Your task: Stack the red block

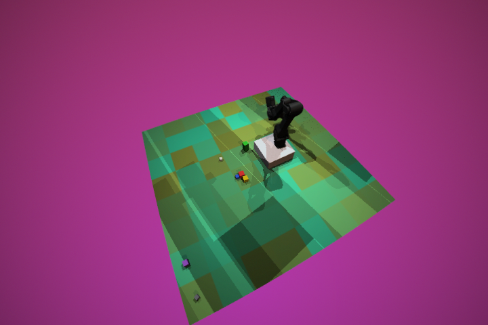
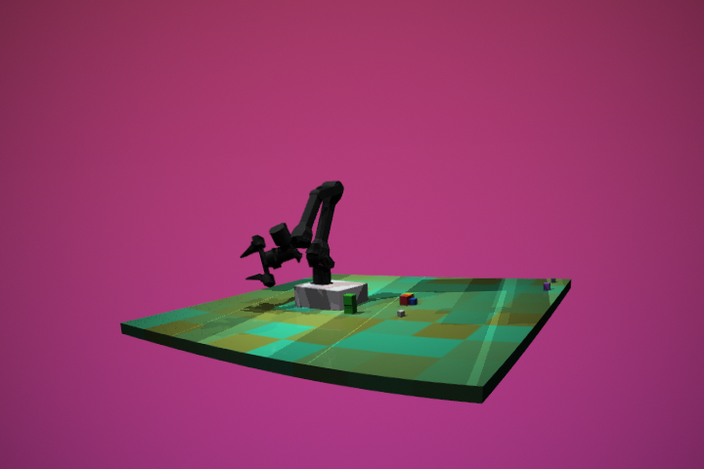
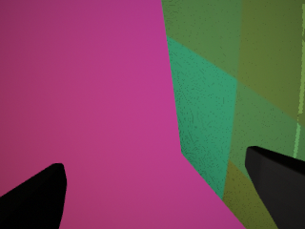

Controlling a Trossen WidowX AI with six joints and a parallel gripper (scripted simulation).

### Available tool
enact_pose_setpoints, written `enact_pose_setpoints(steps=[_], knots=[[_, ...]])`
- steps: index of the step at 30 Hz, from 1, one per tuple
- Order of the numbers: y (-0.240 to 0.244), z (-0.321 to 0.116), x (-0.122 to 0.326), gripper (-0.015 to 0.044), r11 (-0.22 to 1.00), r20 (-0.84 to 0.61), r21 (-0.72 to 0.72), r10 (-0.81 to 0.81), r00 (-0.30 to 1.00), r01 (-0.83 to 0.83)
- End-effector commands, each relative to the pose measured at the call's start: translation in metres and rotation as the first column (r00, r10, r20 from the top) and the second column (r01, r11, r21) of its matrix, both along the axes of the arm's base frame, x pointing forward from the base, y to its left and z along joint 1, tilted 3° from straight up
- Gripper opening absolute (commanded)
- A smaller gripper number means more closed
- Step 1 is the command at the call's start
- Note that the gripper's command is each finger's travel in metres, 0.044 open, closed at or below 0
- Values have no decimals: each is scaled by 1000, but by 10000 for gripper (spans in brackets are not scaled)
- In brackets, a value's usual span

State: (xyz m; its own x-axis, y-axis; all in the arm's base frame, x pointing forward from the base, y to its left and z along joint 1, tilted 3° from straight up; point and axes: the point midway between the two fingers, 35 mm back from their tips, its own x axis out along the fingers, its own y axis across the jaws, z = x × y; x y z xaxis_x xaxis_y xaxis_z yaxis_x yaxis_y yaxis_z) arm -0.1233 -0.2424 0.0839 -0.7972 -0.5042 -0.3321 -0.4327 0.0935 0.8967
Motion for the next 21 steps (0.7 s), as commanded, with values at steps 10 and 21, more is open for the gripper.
enact_pose_setpoints(steps=[10,21], knots=[[-42,-6,68,440,895,-31,272,376,926,-354],[-62,-13,170,440,509,2,568,785,620,-647]])
